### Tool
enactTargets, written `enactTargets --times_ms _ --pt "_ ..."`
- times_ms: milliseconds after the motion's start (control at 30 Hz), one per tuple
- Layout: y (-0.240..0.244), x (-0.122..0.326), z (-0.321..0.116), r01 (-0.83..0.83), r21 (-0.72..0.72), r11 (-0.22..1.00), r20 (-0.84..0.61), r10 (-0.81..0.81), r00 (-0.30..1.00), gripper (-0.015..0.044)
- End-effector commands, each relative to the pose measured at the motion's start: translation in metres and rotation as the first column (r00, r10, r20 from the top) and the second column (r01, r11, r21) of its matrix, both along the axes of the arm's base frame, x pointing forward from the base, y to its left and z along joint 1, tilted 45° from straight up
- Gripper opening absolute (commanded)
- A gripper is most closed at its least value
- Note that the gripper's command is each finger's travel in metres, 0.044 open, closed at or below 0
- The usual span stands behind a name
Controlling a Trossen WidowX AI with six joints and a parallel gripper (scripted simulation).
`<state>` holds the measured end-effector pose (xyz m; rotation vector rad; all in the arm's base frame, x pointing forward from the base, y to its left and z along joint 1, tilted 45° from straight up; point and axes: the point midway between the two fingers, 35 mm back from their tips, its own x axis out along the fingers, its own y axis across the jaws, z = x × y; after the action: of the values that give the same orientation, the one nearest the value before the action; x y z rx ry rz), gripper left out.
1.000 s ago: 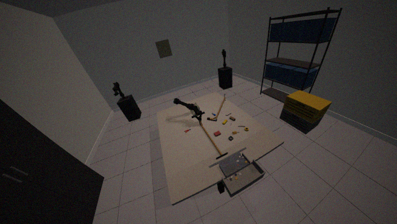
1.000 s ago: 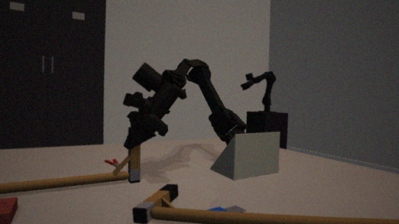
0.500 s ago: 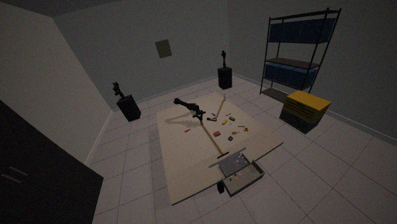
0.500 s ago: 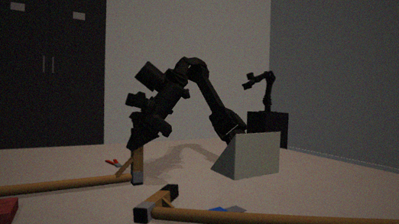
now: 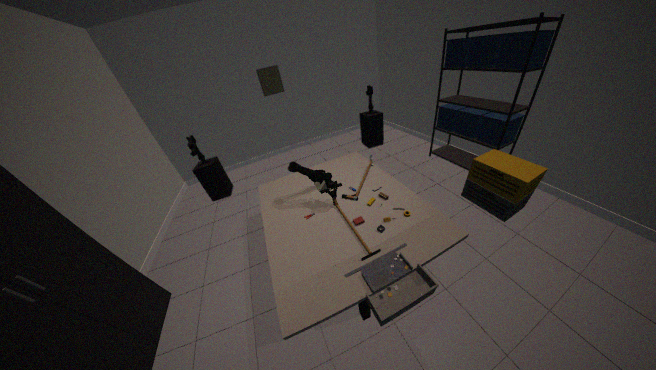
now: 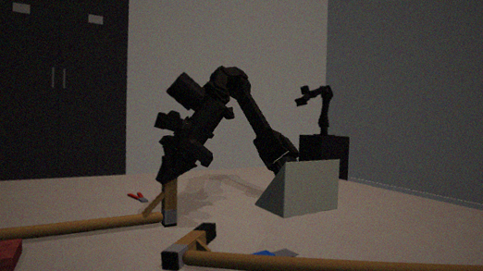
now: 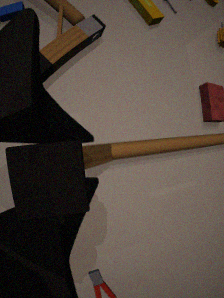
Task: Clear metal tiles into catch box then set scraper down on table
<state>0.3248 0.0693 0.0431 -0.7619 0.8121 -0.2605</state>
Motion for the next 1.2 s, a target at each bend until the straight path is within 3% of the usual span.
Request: enactTargets --times_ms 0,1167 --pt "0.007 0.0 -0.003 -0.003 0.007 1.0 0.005 0.003 1.0 0.0" --pt "0.037 -0.012 -0.035 -0.004 0.003 1.0 0.013 0.004 1.0 0.0"
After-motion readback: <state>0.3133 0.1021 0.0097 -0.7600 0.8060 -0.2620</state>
